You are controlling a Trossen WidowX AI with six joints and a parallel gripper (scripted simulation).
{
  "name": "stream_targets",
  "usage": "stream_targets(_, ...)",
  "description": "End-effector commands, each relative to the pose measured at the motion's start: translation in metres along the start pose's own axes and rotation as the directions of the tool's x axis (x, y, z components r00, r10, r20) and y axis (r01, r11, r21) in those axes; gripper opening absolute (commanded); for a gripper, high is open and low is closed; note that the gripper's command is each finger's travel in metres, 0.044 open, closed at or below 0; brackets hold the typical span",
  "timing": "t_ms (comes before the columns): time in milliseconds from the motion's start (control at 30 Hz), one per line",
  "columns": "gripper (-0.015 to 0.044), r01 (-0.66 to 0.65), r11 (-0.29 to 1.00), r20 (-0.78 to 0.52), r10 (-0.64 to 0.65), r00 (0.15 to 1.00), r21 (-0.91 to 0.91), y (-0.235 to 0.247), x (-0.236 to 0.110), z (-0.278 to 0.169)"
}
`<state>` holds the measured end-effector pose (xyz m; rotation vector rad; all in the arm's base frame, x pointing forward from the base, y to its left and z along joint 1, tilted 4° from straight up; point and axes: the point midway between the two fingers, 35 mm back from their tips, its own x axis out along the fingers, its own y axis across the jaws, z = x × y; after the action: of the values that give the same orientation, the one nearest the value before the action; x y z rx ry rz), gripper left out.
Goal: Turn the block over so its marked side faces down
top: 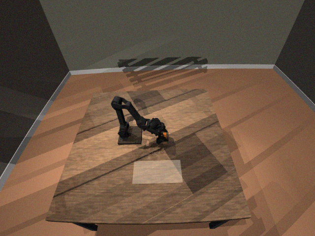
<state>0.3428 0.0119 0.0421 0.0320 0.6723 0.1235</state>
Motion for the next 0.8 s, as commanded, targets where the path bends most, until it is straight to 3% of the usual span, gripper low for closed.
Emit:
stream_targets(0, 0.044, -0.003, 1.0, -0.21, -0.001, 0.978, -0.019, 0.004, -0.0571, 0.0317)
stream_targets(100, 0.044, -0.007, 1.0, -0.269, 0.003, 0.963, -0.012, 0.0054, -0.0648, 0.0226)
stream_targets(767, 0.044, -0.007, 1.0, -0.276, 0.003, 0.961, -0.012, 0.0054, -0.0649, 0.0231)
